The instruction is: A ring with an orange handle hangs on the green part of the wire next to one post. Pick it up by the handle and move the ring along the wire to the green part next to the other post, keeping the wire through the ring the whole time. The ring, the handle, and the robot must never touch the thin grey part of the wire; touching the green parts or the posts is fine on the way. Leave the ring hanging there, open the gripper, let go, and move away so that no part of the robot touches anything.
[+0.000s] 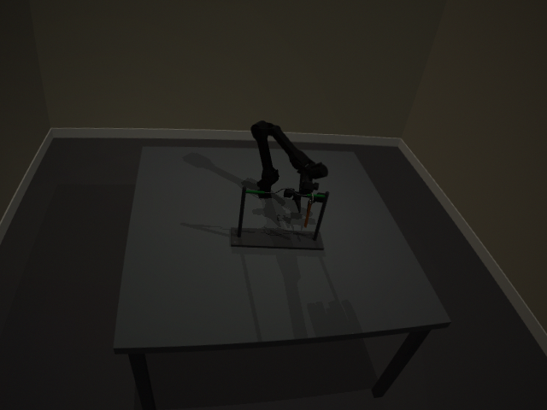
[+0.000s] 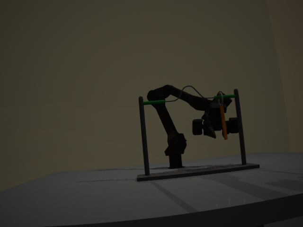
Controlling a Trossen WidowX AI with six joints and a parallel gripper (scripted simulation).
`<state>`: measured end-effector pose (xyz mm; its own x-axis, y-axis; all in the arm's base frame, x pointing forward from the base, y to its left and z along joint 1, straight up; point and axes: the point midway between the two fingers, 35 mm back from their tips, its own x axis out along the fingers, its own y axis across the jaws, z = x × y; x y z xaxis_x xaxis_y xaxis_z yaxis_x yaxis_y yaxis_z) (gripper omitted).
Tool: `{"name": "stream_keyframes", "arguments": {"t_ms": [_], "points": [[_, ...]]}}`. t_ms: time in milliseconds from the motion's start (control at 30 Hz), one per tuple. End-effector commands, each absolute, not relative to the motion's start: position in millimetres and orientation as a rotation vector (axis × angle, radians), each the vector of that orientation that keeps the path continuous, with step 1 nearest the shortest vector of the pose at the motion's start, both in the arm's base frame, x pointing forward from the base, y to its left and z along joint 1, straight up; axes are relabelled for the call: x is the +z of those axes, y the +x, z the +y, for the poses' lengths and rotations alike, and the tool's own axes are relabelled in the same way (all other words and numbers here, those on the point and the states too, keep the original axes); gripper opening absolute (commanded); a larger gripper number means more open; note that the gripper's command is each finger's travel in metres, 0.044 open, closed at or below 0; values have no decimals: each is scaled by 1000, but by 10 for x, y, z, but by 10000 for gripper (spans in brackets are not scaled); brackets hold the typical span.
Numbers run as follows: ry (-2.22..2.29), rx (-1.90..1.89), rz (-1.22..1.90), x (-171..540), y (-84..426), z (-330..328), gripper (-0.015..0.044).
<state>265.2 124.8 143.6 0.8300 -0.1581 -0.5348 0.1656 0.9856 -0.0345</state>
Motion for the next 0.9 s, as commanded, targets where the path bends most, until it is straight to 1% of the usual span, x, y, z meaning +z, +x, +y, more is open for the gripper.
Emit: {"name": "stream_keyframes", "arguments": {"t_ms": [0,200,833,867], "points": [[22,-172,560,1537,2541,1278,160],[21,-172,557,1648,2362,1291,160],[21,-172,556,1652,2356,1291,160],[20,-169,559,1654,2344,1302,186]]}}
